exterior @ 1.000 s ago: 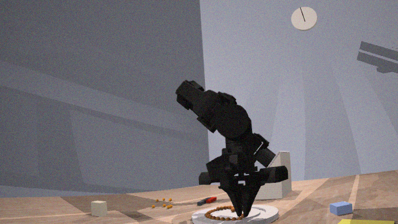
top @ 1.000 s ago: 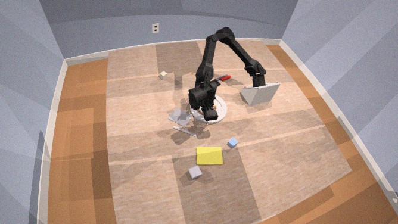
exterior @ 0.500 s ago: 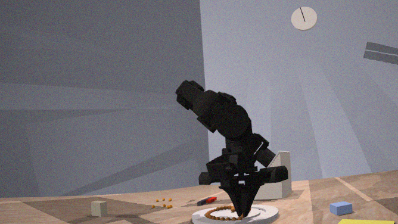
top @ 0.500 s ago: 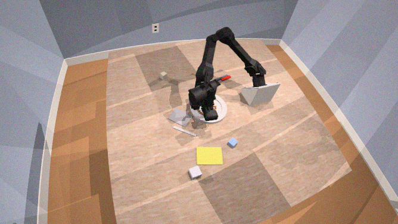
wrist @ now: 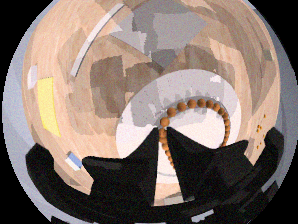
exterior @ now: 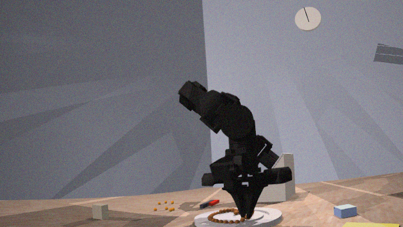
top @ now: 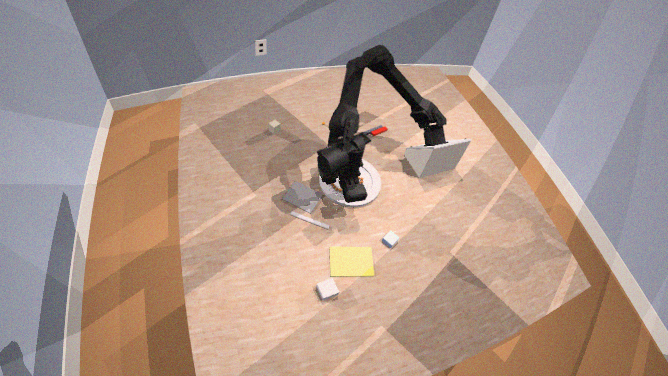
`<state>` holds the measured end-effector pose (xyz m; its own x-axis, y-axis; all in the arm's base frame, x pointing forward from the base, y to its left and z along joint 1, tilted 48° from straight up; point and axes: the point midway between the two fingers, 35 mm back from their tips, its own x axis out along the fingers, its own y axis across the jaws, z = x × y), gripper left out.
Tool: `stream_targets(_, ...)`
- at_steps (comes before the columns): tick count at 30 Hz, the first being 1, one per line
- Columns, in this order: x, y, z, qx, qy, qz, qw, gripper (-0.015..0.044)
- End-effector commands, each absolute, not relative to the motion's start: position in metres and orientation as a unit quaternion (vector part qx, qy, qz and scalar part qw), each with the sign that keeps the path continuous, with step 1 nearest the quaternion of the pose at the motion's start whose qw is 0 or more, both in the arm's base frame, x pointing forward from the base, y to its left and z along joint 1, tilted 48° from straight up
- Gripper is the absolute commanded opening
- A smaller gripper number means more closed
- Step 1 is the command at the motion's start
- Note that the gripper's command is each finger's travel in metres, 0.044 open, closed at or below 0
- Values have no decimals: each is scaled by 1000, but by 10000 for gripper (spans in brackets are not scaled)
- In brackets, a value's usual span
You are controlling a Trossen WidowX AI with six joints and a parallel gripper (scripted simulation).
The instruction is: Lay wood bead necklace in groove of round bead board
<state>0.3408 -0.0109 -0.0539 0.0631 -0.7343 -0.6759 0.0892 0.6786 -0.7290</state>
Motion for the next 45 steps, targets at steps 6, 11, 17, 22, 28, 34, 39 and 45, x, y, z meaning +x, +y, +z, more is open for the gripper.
stream_targets(6,344,-4,-56,-262,612,-303,681,0)
stream_targets(11,345,-3,-57,-262,612,-303,682,0)
stream_targets(17,346,-7,-61,-262,612,-303,681,0)
stream_targets(22,346,-9,-62,-262,612,-303,681,0)
stream_targets(28,347,-6,-59,-260,610,-304,684,157)
stream_targets(34,347,-6,-59,-260,610,-304,684,315)
stream_targets(39,346,-6,-59,-262,612,-303,682,440)
stream_targets(45,346,-3,-56,-262,612,-303,682,440)
